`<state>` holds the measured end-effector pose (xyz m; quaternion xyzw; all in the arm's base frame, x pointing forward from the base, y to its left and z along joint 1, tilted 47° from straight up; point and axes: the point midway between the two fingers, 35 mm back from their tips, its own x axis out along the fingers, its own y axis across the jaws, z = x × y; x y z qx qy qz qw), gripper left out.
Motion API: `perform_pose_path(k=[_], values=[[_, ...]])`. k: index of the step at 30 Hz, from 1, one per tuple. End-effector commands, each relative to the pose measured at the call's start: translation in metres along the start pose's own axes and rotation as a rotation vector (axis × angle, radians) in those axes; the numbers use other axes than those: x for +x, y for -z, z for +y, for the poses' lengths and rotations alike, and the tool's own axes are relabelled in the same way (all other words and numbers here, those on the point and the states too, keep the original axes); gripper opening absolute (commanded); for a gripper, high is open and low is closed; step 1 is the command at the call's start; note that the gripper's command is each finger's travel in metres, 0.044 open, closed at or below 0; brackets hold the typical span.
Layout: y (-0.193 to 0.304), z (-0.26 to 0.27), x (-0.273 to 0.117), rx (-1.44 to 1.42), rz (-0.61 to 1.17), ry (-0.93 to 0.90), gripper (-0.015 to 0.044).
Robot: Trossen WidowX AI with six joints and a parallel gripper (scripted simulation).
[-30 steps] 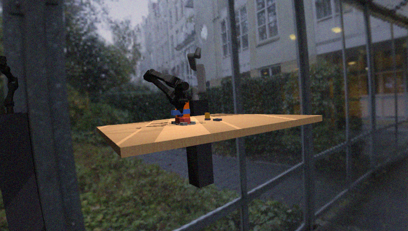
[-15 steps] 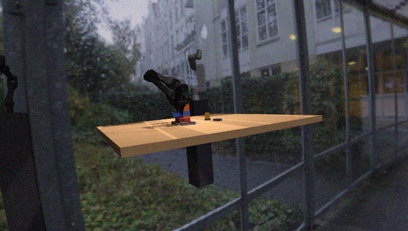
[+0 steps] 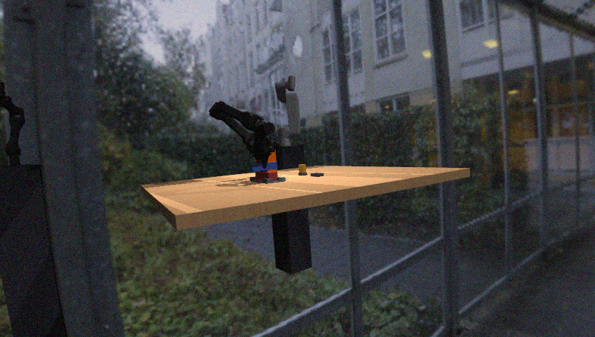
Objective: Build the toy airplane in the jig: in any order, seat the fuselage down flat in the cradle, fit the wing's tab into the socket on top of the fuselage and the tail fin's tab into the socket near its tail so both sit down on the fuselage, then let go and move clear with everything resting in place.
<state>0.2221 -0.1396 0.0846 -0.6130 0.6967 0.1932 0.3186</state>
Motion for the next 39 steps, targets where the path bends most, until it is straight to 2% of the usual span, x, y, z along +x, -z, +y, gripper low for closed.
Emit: perform_pose_path(k=[1,6,13,20,28,39], values=[[0.0,0.0,0.0,0.001,0.0,0.0,0.0319],[0.0,0.0,0.0,0.001,0.0,0.0,0.044],[0.0,0.0,-0.002,0.001,-0.001,0.0,0.044],[-0.001,-0.001,-0.083,-0.007,0.0,-0.003,0.044],[-0.002,-0.002,-0.086,0.009,0.001,-0.002,0.044],[-0.002,-0.003,-0.082,1.037,0.002,-0.002,0.044]])
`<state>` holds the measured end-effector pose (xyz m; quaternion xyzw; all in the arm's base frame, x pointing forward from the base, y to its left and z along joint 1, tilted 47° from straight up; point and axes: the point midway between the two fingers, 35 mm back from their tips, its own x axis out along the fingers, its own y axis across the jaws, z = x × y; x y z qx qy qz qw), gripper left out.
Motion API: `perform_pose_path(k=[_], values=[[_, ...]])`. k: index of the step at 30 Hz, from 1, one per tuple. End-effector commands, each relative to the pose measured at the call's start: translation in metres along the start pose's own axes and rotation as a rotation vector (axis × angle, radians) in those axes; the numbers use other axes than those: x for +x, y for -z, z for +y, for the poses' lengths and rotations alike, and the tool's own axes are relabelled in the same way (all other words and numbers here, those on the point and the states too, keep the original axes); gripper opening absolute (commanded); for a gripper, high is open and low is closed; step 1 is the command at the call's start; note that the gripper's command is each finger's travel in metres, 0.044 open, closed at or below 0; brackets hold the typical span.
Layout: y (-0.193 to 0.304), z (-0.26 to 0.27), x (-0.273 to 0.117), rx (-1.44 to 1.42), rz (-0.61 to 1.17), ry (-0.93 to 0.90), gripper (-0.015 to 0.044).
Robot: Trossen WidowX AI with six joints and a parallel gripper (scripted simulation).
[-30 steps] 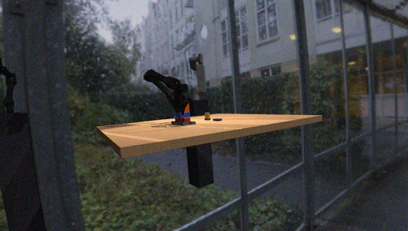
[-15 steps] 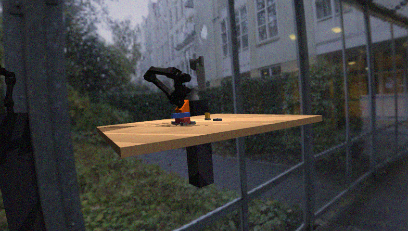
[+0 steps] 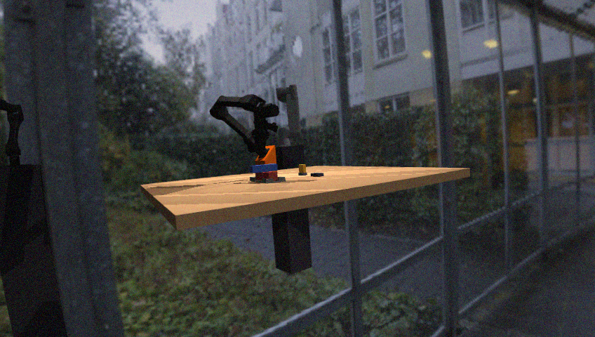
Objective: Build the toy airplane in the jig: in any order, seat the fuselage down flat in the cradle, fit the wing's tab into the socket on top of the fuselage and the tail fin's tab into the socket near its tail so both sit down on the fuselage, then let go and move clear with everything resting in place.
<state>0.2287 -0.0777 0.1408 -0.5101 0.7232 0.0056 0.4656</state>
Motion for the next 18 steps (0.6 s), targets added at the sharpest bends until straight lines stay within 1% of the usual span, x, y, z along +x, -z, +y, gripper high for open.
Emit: perform_pose_path(k=[1,3,5,18], values=[[-0.0007,-0.0006,0.0021,0.613,0.0,-0.003,0.044],[-0.0008,-0.0008,0.0028,0.795,0.001,-0.002,0.044],[-0.0008,-0.0009,0.003,0.86,0.001,-0.002,0.044],[-0.0008,-0.0009,0.003,0.86,0.001,-0.002,0.044]])
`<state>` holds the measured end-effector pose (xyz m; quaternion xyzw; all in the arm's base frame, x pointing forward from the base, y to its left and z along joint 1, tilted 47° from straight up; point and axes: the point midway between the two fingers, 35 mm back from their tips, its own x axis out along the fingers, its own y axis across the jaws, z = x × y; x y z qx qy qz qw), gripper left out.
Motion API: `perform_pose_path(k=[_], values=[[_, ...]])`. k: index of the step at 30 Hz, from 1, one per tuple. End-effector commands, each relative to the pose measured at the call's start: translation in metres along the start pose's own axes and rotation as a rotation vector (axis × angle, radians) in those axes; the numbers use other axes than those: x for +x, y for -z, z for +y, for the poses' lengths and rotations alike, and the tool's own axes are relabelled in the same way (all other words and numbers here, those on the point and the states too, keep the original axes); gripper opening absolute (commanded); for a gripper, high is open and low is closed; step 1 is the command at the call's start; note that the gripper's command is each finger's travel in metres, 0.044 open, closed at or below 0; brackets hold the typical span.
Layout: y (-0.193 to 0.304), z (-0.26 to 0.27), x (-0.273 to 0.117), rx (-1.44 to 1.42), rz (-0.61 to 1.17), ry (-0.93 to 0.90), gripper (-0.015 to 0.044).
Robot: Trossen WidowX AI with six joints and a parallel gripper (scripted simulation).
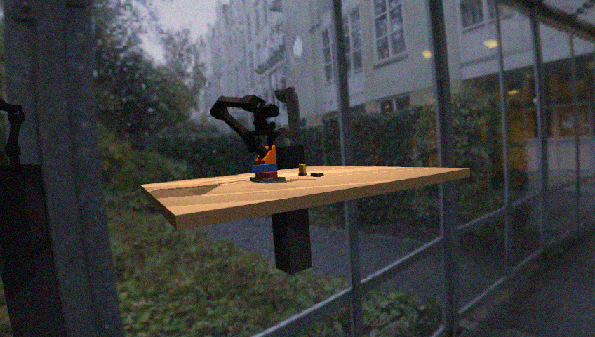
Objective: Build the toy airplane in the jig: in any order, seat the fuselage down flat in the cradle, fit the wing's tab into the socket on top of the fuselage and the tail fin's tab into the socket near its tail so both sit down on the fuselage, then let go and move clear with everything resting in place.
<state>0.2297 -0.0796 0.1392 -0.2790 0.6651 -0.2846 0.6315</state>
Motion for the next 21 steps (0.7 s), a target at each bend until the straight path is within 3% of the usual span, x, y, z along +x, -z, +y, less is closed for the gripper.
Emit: perform_pose_path(k=[1,4,10,16,21], values=[[0.0,0.0,0.001,0.033,0.001,0.001,0.044],[-0.01,0.024,-0.002,0.03,-0.009,-0.017,0.044],[-0.025,0.129,-0.013,0.023,-0.025,-0.061,0.044],[-0.001,0.227,-0.009,0.012,-0.009,-0.039,0.044],[0.018,0.263,-0.002,0.032,-0.001,-0.012,0.044]])
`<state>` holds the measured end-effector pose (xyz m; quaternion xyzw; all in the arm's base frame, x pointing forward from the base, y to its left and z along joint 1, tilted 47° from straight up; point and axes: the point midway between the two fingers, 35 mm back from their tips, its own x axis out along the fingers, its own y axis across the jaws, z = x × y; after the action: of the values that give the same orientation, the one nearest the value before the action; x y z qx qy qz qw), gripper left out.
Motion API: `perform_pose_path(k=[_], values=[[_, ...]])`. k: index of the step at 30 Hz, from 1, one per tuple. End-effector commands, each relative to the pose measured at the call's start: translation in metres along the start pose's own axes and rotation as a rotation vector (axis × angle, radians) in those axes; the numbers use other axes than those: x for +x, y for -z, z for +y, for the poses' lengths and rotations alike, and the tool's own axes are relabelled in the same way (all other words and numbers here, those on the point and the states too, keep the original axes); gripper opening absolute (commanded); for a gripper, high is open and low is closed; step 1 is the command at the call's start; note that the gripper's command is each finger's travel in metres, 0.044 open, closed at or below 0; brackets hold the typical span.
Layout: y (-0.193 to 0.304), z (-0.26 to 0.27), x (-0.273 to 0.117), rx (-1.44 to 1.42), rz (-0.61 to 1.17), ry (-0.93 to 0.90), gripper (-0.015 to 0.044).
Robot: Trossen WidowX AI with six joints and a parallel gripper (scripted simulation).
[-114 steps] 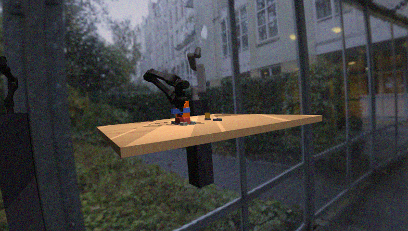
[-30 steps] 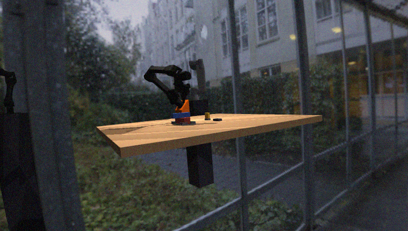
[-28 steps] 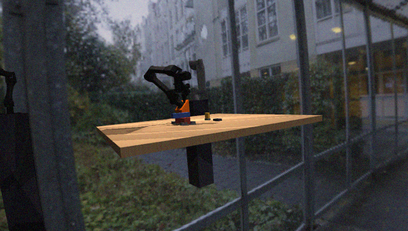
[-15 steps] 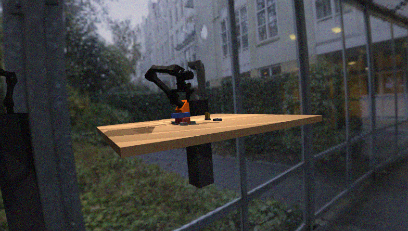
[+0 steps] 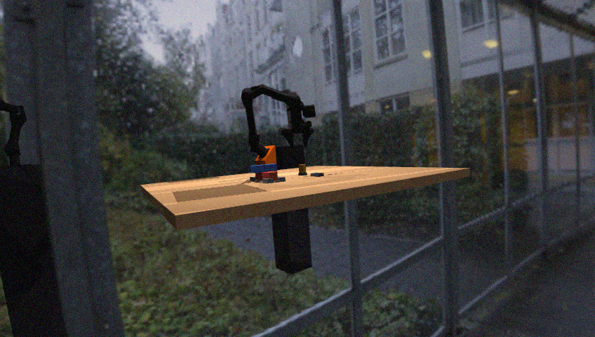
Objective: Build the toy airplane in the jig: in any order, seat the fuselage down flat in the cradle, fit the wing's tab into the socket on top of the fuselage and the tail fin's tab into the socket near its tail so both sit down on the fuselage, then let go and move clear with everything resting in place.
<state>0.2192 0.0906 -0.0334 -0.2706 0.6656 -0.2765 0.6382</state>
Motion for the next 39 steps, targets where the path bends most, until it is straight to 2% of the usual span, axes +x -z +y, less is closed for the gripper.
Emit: perform_pose_path(k=[1,5,8,10,39], values=[[0.011,0.021,0.005,0.03,0.007,0.014,0.044],[0.01,0.021,0.009,0.03,0.007,0.014,0.044],[0.01,0.021,0.05,0.031,0.007,0.015,0.044],[0.011,0.02,0.063,0.031,0.007,0.016,0.044],[0.01,0.019,0.107,0.031,0.006,0.017,0.044]])
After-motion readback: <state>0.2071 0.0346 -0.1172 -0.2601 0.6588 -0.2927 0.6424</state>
